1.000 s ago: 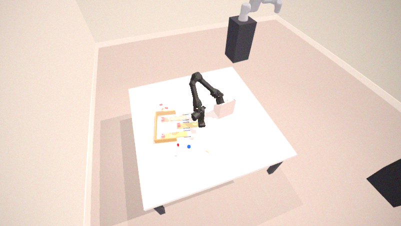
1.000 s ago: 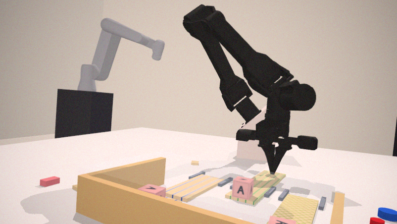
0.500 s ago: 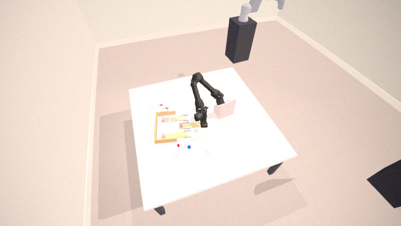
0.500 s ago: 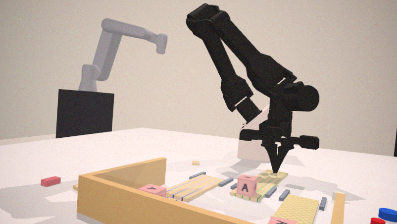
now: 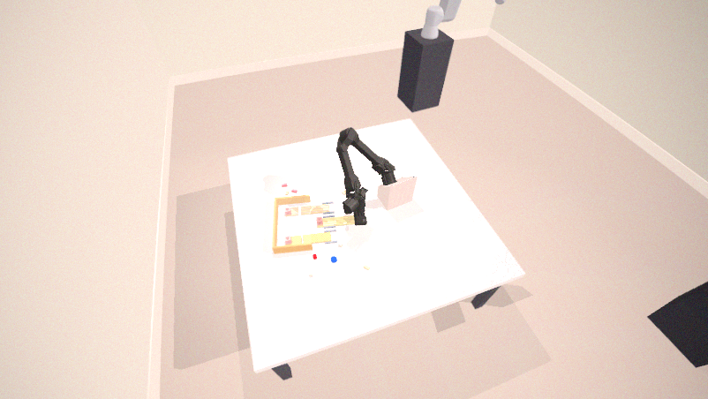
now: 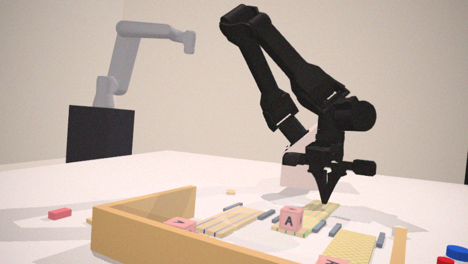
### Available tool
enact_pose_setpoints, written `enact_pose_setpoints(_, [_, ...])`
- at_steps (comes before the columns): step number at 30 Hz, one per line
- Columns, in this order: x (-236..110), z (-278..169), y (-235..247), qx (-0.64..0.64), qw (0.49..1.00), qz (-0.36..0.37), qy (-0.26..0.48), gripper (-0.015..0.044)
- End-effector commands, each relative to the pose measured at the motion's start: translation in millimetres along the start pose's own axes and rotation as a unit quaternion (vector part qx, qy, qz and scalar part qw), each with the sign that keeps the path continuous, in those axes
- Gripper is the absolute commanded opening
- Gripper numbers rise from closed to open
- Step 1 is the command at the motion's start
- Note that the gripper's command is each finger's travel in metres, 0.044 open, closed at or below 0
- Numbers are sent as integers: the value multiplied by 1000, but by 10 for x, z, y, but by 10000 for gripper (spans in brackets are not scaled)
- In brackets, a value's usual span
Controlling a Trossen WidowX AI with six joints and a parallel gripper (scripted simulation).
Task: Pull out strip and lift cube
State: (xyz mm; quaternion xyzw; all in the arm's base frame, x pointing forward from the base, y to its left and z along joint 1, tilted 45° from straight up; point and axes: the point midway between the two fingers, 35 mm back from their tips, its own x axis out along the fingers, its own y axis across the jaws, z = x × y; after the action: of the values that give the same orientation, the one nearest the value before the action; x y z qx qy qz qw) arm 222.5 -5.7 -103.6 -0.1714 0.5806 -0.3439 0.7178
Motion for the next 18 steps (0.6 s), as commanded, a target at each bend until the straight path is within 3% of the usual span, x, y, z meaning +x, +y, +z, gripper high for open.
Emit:
enact_pose_setpoints(1, [38, -91, -41, -5, 1000, -5, 13, 0])
enact_pose_setpoints(10, [38, -91, -41, -5, 1000, -5, 13, 0])
enact_pose_setpoints(15, [-393, 21, 14, -5, 1000, -3, 12, 0])
enact_pose_setpoints(18, [-418, 21, 13, -5, 1000, -4, 13, 0])
